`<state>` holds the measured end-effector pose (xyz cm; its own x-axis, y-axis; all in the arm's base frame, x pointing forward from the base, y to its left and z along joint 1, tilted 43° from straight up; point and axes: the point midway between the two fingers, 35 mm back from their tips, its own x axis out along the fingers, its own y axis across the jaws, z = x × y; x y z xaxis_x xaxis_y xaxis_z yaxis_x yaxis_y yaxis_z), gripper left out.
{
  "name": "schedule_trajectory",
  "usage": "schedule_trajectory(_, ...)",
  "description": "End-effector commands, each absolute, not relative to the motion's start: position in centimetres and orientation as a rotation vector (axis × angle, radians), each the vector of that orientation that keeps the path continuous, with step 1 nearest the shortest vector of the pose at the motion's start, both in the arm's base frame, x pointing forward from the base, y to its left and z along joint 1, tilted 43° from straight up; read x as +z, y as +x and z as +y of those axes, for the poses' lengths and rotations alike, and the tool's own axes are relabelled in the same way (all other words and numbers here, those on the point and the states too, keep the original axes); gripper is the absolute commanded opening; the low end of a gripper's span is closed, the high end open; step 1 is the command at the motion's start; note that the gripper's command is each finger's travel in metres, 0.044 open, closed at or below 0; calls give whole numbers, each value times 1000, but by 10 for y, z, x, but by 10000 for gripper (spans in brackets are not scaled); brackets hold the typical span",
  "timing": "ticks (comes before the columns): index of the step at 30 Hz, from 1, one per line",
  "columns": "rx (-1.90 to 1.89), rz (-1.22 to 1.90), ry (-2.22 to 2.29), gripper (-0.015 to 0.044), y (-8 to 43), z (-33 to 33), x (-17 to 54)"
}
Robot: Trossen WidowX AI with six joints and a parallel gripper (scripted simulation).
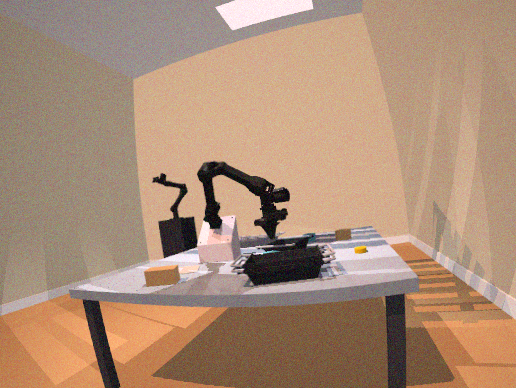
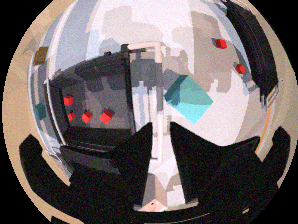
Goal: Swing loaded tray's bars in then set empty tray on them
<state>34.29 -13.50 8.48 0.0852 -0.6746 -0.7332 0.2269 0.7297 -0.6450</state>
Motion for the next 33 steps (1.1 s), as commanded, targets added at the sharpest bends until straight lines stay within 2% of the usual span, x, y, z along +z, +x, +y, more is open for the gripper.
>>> schedule_trajectory(1,-705,1332,-423,82,345,-145,75)
schedule_trajectory(10,-707,1331,-426,82,347,-174,44)
schedule_trajectory(19,-707,1331,-426,82,347,-175,43)
schedule_trajectory(33,-704,1332,-423,82,350,-132,49)
